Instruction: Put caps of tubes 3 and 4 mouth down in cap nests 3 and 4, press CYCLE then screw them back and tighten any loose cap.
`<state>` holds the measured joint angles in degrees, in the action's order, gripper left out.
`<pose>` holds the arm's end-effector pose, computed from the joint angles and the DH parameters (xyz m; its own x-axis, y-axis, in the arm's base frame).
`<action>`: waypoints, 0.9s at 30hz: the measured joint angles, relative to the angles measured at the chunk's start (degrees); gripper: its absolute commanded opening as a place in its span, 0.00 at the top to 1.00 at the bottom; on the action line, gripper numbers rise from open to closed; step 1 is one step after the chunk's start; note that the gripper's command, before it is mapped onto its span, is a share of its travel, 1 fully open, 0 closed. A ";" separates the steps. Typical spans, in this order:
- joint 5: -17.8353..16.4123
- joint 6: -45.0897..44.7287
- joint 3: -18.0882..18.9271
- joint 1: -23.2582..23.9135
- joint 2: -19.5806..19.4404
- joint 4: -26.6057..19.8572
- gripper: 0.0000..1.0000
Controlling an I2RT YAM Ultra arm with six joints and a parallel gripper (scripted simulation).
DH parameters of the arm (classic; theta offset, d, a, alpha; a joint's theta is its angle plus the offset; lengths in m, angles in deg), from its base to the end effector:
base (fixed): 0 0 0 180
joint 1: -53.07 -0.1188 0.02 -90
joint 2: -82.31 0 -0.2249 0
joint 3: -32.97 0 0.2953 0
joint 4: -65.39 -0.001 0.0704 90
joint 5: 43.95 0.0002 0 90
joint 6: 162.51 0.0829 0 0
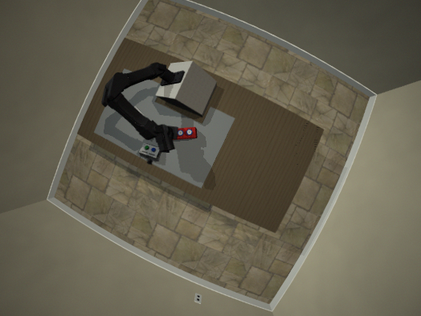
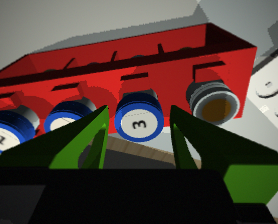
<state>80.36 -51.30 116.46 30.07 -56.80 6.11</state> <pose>0.2923 0.0744 -0.1036 -0.9742 -0.0889 0.2075 -0.2025 0.7506 -0.6290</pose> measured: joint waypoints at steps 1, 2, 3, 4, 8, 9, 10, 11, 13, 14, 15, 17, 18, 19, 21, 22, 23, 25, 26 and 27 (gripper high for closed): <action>0.00 0.24 0.02 0.00 0.02 0.02 0.51; 0.00 0.42 0.00 -0.02 0.02 0.02 0.51; 0.00 0.57 0.00 0.00 0.00 0.02 0.51; 0.00 0.68 0.00 0.00 0.00 0.02 0.51; 0.00 0.96 0.00 -0.02 0.02 0.02 0.51; 0.00 0.98 0.00 -0.02 0.02 0.02 0.51; 0.00 1.03 0.00 0.00 0.00 0.02 0.51; 0.00 0.76 0.00 -0.02 0.00 0.00 0.51; 0.00 -0.83 0.00 0.00 0.02 -0.09 0.51; -0.02 -2.08 0.00 0.00 0.00 -0.13 0.51; -0.02 -3.52 0.00 -0.02 0.02 -0.15 0.51; -0.02 -6.91 0.00 -0.02 0.02 -0.15 0.51; -0.02 -8.76 0.00 -0.02 0.00 -0.15 0.51; -0.02 -10.71 0.00 0.00 0.02 -0.15 0.51; -0.02 -14.80 0.00 -0.02 0.02 -0.15 0.51; -0.02 -16.92 0.00 0.00 0.02 -0.15 0.51; -0.02 -19.08 0.00 -0.02 0.02 -0.15 0.51; -0.02 -22.40 0.00 -0.02 0.00 -0.15 0.51; -0.02 -23.91 0.00 0.00 0.02 -0.15 0.51; -0.02 -25.59 0.00 -0.02 0.02 -0.15 0.51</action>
<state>80.33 -76.89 116.46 30.05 -56.78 5.96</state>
